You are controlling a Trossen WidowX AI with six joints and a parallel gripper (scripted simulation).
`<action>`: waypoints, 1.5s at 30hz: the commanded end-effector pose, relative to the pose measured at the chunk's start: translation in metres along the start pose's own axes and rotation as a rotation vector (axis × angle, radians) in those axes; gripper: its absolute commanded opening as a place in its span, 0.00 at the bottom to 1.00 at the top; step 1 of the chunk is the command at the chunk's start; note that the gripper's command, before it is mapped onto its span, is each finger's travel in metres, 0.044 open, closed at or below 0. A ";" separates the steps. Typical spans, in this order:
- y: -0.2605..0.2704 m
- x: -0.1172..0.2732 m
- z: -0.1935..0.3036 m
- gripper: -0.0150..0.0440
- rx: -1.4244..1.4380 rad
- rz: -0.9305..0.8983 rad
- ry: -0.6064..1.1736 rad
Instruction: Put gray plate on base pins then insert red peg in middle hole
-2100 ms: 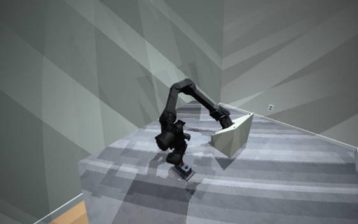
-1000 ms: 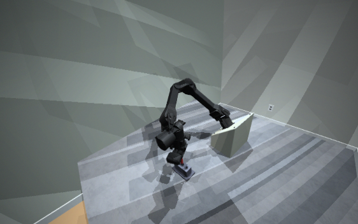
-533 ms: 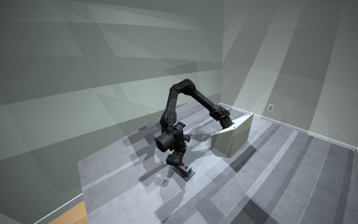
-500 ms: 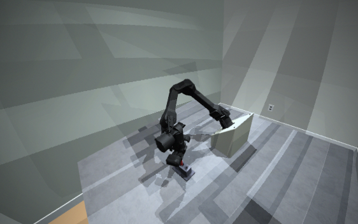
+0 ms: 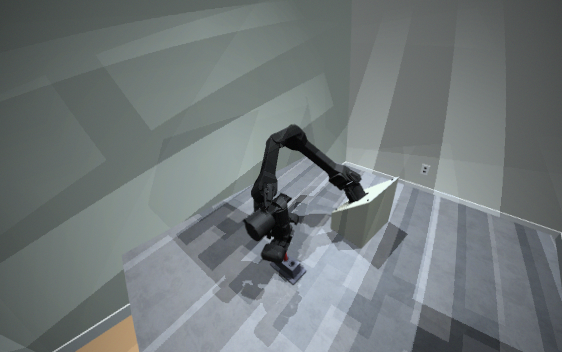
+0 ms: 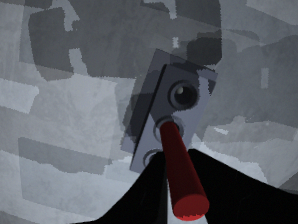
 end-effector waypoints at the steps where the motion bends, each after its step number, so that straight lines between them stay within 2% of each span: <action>1: 0.000 0.000 0.000 0.25 0.000 0.000 0.000; 45: -0.002 -0.002 0.001 0.25 -0.008 -0.003 -0.001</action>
Point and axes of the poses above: the point midway between the two fingers, 35 mm back from their tips, its own x axis back along the fingers, its own y axis across the jaws, z = x × y, the point moved 8 cm from there along x, back along the fingers, and after that the axes turned 9 degrees about x, right-handed, at the moved point
